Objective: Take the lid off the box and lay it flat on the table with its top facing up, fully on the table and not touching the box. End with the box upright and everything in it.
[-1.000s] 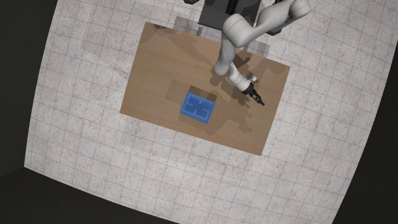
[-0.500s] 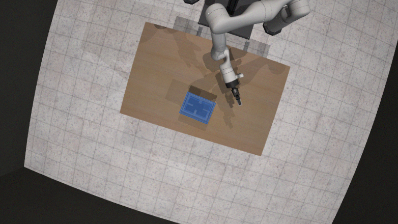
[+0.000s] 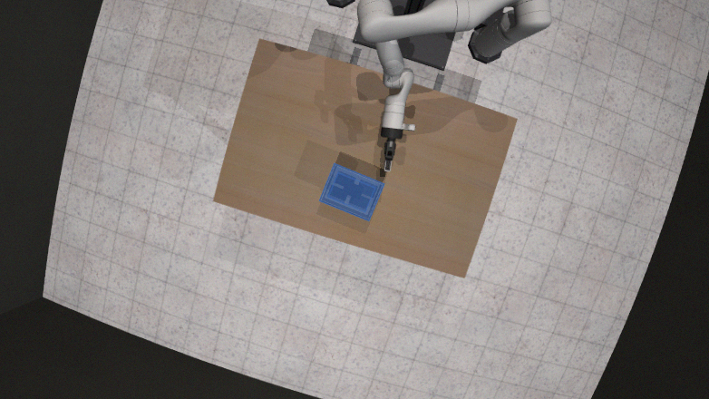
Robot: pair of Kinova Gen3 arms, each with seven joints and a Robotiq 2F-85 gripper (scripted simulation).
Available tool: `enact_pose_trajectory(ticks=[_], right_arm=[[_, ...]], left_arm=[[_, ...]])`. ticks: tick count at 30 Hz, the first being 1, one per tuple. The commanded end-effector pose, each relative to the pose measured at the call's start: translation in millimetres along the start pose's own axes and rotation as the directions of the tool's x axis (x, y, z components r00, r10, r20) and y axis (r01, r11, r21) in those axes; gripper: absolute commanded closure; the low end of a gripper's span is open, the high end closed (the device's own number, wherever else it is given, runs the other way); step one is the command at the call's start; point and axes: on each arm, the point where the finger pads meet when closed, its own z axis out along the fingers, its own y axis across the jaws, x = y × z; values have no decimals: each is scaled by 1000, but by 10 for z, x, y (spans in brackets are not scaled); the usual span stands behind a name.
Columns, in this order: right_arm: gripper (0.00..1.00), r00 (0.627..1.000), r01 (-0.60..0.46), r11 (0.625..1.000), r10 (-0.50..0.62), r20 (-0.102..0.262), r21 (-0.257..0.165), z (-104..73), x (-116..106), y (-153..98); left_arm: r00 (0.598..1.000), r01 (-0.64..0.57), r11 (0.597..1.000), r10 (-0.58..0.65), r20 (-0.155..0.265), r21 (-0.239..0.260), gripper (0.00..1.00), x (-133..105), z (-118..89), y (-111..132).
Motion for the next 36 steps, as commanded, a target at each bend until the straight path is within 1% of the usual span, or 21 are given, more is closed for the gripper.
enact_pose_trajectory(ticks=[1,3,6,8,11,13,16,19,26,27,36], right_arm=[[2,1000,0,1000,0,2,0,-7,-4,-1],[2,1000,0,1000,0,2,0,-7,-4,-1],[2,1000,0,1000,0,2,0,-7,-4,-1],[2,1000,0,1000,0,2,0,-7,-4,-1],[2,1000,0,1000,0,2,0,-7,-4,-1],[2,1000,0,1000,0,2,0,-7,-4,-1],[2,1000,0,1000,0,2,0,-7,-4,-1],[2,1000,0,1000,0,2,0,-7,-4,-1],[2,1000,0,1000,0,2,0,-7,-4,-1],[2,1000,0,1000,0,2,0,-7,-4,-1],[2,1000,0,1000,0,2,0,-7,-4,-1]], left_arm=[[996,7,1000,-8,85,6,2,-207,-92,-131],[992,9,1000,-11,129,14,2,-313,-155,-217],[983,10,1000,-15,182,27,2,-438,-240,-326],[978,10,999,-17,209,35,2,-501,-287,-386],[971,9,999,-20,240,44,2,-570,-342,-455],[971,9,999,-20,240,44,2,-570,-342,-455],[966,9,999,-21,259,50,2,-613,-378,-500],[963,8,999,-22,269,54,2,-634,-397,-524],[962,8,998,-23,273,55,2,-643,-405,-533],[962,8,998,-23,273,55,552,-643,-405,-533],[962,8,998,-23,273,55,552,-643,-405,-533]])
